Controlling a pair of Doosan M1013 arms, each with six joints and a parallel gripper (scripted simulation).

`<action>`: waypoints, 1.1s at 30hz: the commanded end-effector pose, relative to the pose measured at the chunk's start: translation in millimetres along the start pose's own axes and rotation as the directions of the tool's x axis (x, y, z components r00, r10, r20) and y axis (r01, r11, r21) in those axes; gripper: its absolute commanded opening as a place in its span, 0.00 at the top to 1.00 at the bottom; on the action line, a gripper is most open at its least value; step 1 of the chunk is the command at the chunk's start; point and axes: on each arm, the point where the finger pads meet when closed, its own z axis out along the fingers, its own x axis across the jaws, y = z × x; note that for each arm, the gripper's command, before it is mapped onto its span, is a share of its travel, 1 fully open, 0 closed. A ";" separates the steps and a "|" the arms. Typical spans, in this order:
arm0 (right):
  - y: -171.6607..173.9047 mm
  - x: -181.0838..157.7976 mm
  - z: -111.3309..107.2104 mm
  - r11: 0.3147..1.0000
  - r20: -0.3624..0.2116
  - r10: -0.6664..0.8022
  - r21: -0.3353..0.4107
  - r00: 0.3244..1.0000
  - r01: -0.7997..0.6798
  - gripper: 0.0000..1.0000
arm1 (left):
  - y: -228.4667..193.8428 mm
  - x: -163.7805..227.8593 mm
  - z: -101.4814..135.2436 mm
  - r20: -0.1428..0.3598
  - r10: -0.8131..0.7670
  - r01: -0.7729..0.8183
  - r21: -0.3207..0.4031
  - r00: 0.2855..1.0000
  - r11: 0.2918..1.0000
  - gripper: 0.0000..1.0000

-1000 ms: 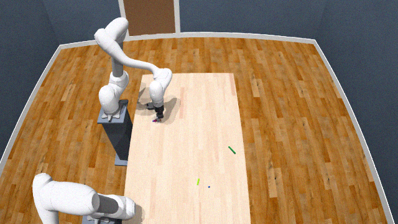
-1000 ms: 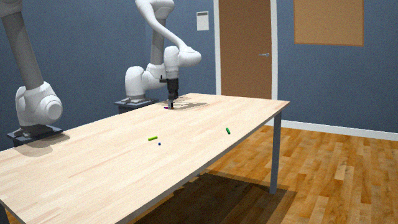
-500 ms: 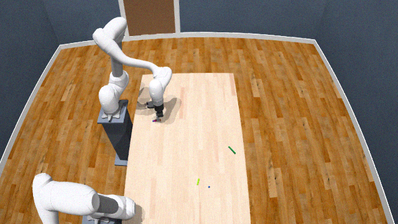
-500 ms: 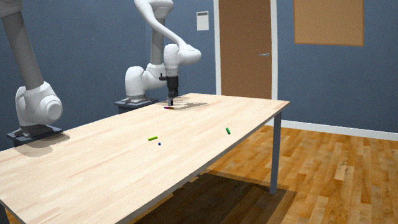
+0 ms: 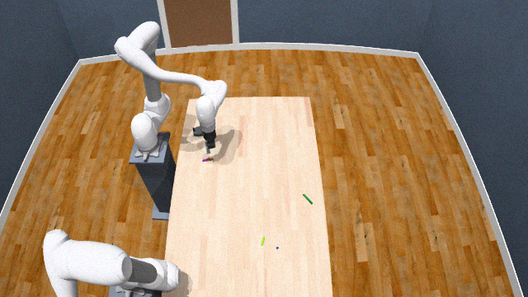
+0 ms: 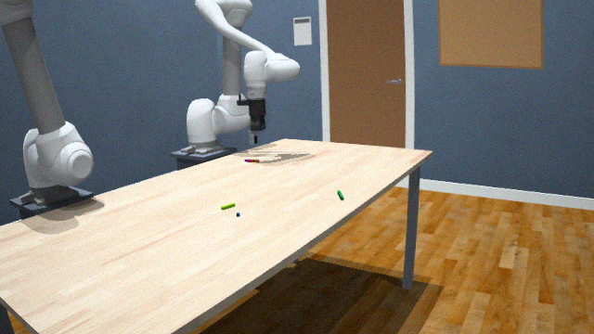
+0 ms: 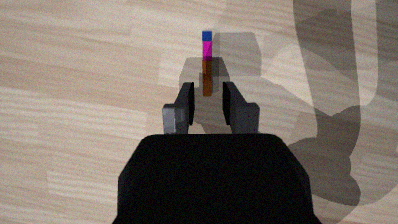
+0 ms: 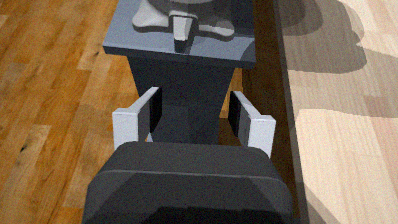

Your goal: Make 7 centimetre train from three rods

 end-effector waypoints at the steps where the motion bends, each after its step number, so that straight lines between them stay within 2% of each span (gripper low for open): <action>1: -0.1 0.1 -0.4 1.000 0.000 0.000 -0.001 1.000 0.000 0.00 | 0.4 -0.1 -8.6 0.000 0.000 0.000 -0.001 1.000 1.000 0.46; 5: -0.1 0.1 -0.4 1.000 0.000 0.000 -0.001 1.000 0.000 0.00 | 0.4 -0.1 -10.6 0.000 0.000 0.000 -0.001 1.000 1.000 0.46; 6: -0.1 0.1 -0.4 1.000 0.000 0.000 -0.001 1.000 0.000 0.00 | 0.4 -0.1 -10.6 0.000 0.000 0.000 -0.001 1.000 1.000 0.00; 33: -0.1 0.1 -0.4 1.000 0.000 0.000 -0.001 1.000 0.000 0.00 | 0.4 -0.1 -15.3 0.000 0.000 0.000 -0.001 1.000 1.000 0.00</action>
